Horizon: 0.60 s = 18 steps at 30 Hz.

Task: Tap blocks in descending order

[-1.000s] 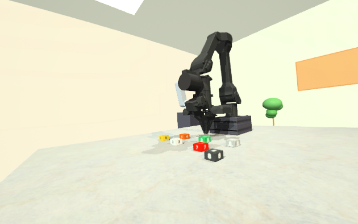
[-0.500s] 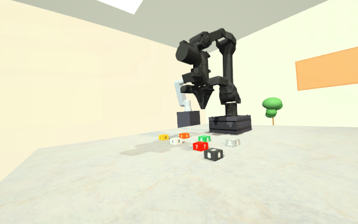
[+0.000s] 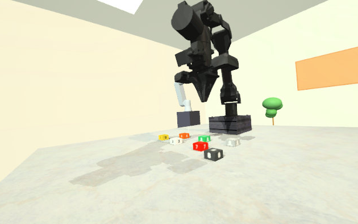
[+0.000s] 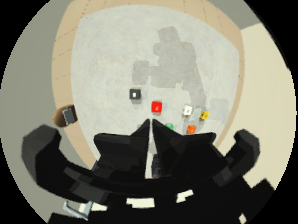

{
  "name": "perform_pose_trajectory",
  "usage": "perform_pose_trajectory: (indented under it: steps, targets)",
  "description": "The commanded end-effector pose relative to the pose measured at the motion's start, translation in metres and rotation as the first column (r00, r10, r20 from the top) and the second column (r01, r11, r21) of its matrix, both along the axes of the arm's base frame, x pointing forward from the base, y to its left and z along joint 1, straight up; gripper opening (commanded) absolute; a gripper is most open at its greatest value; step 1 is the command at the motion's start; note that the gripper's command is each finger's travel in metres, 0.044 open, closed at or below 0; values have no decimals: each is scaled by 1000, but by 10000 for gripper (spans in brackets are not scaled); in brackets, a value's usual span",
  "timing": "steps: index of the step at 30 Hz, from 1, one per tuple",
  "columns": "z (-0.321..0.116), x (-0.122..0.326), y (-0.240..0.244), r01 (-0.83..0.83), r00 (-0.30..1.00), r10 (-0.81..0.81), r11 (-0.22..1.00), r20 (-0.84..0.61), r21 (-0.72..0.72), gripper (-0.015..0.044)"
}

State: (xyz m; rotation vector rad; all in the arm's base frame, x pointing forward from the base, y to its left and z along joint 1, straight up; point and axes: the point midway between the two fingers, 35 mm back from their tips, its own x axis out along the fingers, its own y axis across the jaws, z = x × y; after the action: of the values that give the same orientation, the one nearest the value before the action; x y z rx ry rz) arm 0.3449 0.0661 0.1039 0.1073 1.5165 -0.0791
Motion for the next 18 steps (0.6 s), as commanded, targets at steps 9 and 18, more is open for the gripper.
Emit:
perform_pose_trajectory:
  steps: [9,18]
  targets:
    - [-24,37,50,5,1000,-5,1000,-15,2,20]
    - [-91,38,51,5,1000,-5,1000,-15,2,20]
